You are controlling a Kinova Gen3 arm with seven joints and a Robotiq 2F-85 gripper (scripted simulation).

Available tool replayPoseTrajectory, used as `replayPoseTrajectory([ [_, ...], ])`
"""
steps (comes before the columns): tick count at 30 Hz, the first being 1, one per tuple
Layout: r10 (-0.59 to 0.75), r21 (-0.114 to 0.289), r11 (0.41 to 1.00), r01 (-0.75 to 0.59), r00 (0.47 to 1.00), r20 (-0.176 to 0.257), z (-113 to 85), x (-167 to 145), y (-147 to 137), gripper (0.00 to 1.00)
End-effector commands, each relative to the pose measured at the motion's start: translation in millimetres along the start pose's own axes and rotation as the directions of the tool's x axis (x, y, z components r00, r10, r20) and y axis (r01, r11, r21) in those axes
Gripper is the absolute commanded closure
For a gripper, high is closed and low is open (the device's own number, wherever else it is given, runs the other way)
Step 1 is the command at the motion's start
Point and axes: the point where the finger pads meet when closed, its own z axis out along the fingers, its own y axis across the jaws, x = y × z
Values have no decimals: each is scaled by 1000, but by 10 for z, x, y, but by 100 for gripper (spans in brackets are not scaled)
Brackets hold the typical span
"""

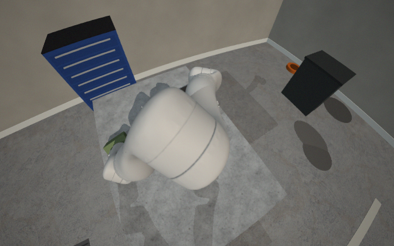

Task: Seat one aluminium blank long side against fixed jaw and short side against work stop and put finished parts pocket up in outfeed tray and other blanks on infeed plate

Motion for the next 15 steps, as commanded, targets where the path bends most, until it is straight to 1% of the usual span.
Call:
replayPoseTrajectory([
  [1, 82, -2, 997, -82, 997, -3, -2, 57, -49, 100],
  [2, 126, -2, 992, -126, 992, -3, -1, 79, -60, 100],
  [4, 126, -2, 992, -126, 992, -3, -1, 79, -60, 100],
  [8, 302, -2, 953, -302, 953, -2, -1, 176, -105, 100],
  [11, 430, -1, 903, -430, 903, -2, -2, 253, -137, 100],
  [15, 583, 1, 813, -583, 813, -3, -6, 356, -177, 100],
])
